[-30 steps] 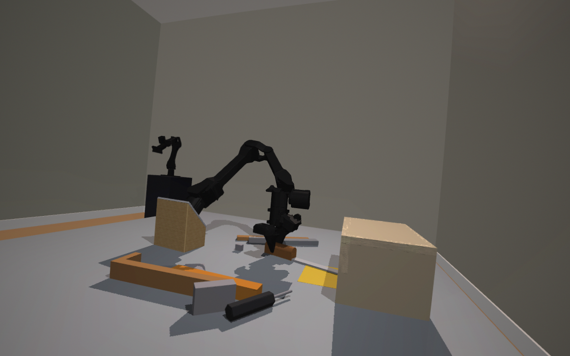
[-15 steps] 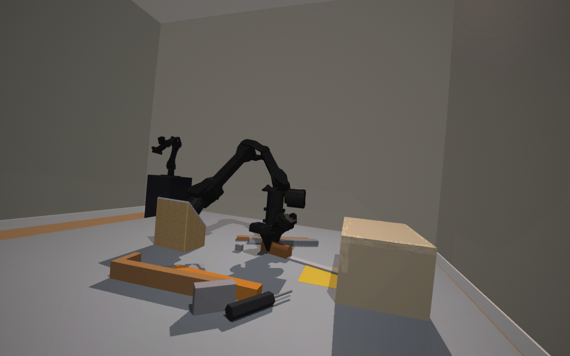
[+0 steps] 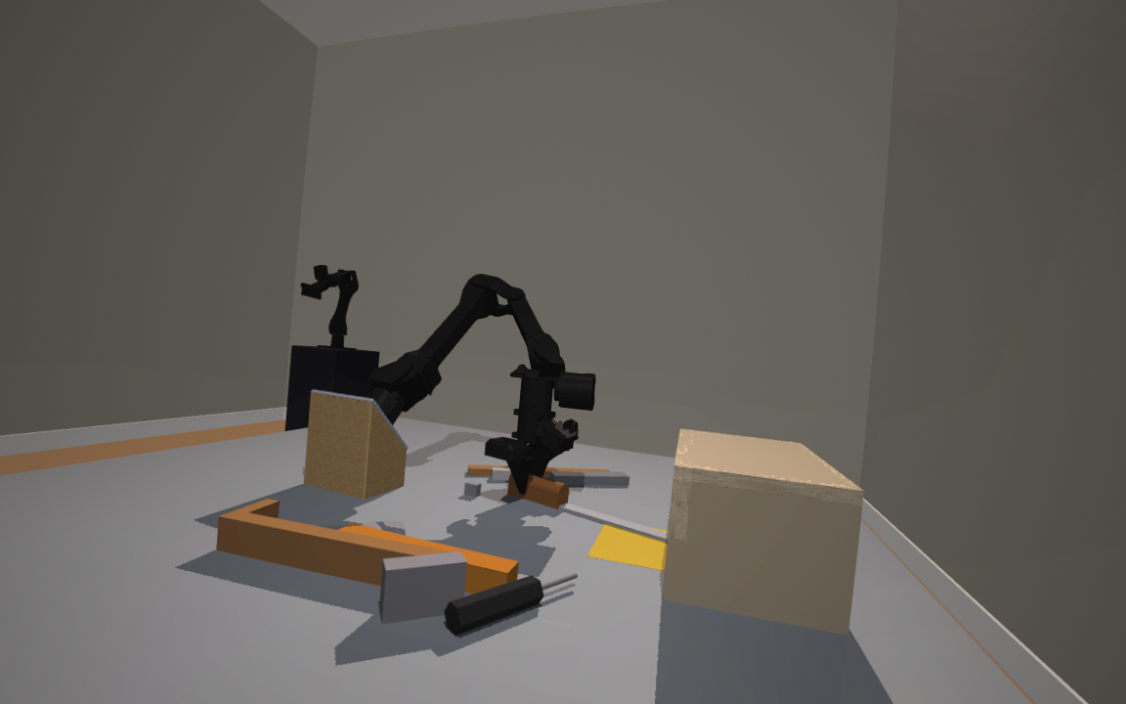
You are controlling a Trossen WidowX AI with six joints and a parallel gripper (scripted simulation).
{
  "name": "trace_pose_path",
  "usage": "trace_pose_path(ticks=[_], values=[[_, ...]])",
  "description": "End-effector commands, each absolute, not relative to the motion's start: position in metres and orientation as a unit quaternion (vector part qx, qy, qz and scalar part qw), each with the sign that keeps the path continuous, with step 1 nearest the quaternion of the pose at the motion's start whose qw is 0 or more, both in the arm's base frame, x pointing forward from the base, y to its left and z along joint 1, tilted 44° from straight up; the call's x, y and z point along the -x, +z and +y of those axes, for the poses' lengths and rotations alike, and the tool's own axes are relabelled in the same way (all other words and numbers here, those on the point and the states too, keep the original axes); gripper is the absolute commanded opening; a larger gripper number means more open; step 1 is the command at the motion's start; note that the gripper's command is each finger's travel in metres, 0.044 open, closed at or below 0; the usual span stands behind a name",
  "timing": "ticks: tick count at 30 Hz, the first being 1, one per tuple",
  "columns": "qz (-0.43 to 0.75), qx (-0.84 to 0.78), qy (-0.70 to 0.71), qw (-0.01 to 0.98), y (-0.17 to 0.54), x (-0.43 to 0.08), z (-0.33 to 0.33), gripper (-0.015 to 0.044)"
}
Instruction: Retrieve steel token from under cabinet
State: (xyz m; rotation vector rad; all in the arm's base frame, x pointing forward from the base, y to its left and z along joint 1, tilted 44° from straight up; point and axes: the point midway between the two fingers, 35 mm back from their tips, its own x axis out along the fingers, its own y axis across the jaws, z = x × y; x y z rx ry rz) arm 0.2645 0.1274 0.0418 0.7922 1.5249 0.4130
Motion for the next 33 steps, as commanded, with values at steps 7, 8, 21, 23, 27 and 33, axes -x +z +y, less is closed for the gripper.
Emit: trace_pose_path(ticks=[7, 8, 21, 23, 27, 33], values=[[0.669, -0.348, 0.178, 0.632, 0.043, -0.251, 0.131, 0.0], [0.669, -0.348, 0.178, 0.632, 0.043, -0.25, 0.131, 0.0], [0.67, -0.348, 0.178, 0.631, 0.046, -0.236, 0.135, 0.0], [0.669, -0.348, 0.179, 0.632, 0.047, -0.237, 0.135, 0.0], [0.668, -0.35, 0.177, 0.632, 0.047, -0.239, 0.135, 0.0], [0.672, -0.363, 0.163, 0.624, 0.048, -0.239, 0.134, 0.0]])
